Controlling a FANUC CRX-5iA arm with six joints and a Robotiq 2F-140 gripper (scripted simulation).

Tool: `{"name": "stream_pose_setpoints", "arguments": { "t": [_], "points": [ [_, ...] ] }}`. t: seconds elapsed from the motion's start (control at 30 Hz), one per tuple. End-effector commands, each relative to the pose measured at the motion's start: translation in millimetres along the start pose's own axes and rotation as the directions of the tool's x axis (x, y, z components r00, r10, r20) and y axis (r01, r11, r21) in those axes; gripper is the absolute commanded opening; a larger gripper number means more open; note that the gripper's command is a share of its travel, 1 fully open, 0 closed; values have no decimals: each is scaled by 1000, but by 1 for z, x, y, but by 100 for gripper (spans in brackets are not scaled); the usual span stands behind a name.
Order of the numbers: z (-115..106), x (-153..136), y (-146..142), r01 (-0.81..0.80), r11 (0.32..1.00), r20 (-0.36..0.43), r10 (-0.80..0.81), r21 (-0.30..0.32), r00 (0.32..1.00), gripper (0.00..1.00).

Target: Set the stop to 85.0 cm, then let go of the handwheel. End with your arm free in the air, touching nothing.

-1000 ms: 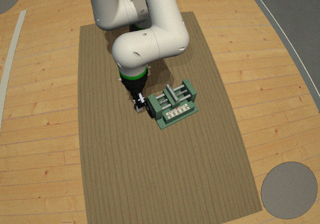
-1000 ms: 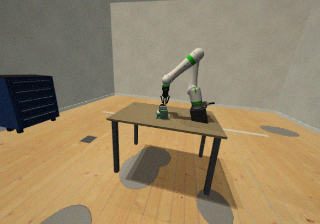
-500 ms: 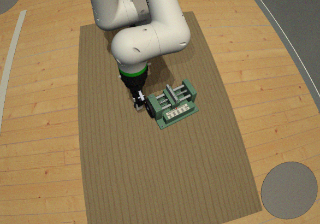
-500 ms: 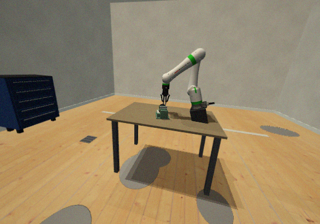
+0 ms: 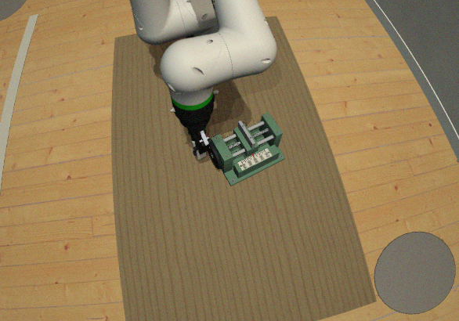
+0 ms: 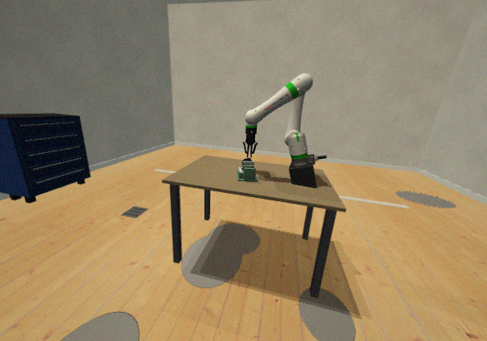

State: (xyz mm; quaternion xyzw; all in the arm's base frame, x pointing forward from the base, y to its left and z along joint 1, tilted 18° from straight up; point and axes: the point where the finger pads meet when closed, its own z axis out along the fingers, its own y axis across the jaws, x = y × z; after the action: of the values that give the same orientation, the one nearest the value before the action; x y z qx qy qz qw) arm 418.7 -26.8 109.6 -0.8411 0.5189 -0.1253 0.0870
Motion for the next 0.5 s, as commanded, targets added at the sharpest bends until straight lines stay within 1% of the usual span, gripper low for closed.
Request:
{"name": "stream_pose_setpoints", "arguments": {
  "t": [0.0, 0.47],
  "points": [
    [-1, 0, -2, 0, 1000, 0, 0, 1, 1000, 4],
    [-5, 0, -11, 0, 1000, 0, 0, 1, 1000, 4]
  ]
}}
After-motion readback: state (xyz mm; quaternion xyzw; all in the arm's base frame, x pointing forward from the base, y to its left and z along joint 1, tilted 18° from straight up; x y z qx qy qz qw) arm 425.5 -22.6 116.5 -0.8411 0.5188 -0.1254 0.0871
